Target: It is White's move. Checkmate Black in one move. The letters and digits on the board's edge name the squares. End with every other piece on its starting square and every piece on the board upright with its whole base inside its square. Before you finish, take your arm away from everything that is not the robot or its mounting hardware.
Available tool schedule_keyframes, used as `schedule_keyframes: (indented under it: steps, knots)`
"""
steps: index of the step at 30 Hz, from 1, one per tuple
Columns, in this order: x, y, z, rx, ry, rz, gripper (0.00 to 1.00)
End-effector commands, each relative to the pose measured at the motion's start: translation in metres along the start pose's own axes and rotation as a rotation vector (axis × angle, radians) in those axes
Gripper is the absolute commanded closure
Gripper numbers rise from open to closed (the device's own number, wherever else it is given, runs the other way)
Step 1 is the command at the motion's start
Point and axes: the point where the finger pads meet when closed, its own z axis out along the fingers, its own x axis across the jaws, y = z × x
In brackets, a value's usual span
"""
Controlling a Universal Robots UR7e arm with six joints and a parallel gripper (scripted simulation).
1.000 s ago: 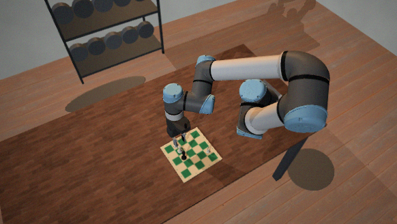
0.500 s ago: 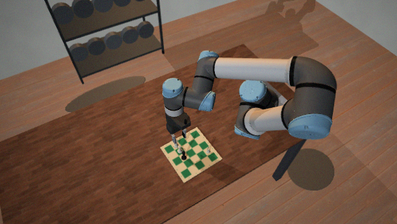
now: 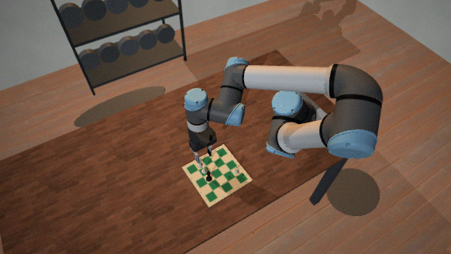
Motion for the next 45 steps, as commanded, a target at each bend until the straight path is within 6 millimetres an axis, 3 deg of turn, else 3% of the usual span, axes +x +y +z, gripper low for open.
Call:
schedule_keyframes:
  steps: [1, 12, 25, 31, 45]
  knots:
    - [0.0, 0.0, 0.0, 0.0, 0.001, -0.001, 0.0]
    - [0.0, 0.0, -0.006, 0.0, 0.001, -0.001, 0.0]
    - [0.0, 0.0, -0.052, 0.0, 0.001, -0.001, 0.0]
    - [0.0, 0.0, -0.061, 0.0, 0.001, -0.001, 0.0]
    - [0.0, 0.0, -0.065, 0.0, 0.001, -0.001, 0.0]
